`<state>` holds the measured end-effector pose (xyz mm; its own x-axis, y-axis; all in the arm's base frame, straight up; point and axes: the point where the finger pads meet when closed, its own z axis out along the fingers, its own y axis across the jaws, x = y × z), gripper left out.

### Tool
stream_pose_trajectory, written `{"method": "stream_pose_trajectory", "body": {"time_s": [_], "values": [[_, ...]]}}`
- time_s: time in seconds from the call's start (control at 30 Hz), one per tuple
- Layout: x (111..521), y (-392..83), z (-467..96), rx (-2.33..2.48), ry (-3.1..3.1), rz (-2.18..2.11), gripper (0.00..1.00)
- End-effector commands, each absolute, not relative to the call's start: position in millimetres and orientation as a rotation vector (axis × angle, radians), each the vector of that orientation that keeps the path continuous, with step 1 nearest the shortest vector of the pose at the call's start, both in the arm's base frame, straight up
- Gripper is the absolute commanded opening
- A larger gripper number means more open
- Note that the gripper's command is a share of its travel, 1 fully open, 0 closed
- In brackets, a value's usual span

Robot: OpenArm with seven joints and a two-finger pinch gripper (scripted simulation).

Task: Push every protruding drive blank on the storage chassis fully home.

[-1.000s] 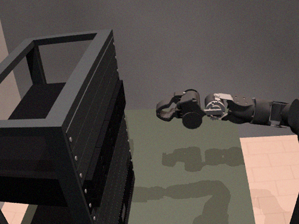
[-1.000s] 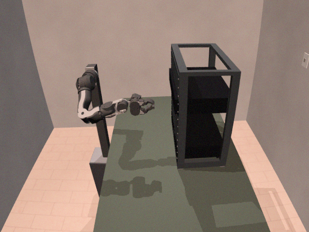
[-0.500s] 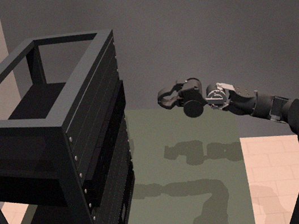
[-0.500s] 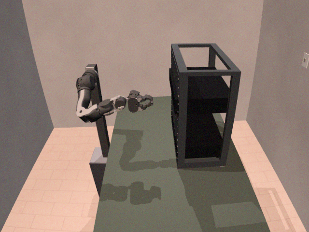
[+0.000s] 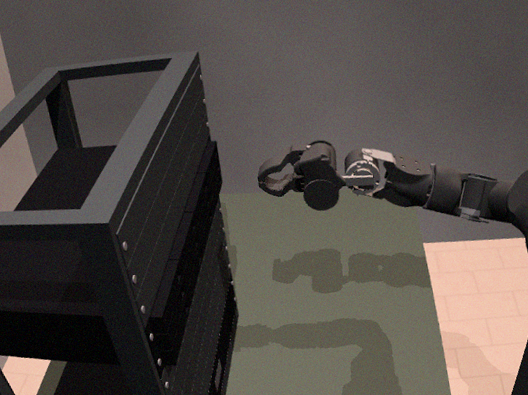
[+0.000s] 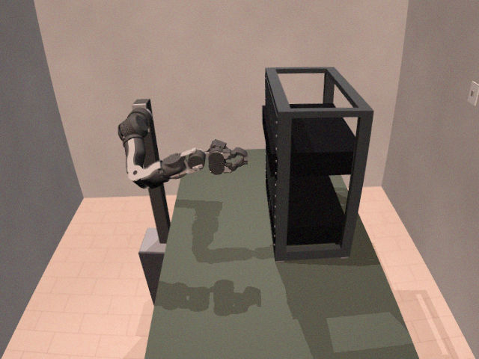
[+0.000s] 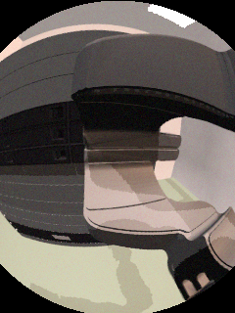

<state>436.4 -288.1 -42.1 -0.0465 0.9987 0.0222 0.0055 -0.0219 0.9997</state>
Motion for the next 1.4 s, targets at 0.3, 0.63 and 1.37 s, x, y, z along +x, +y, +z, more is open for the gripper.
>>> {"method": "stream_pose_trajectory", "body": {"time_s": [0.3, 0.63, 1.37], "values": [[465.1, -285.6, -41.1, 1.193, 1.25, 1.251, 0.0], [468.3, -284.8, -40.4, 1.191, 1.25, 1.252, 0.0], [468.7, -282.3, -39.0, 1.188, 1.25, 1.253, 0.0]]}}
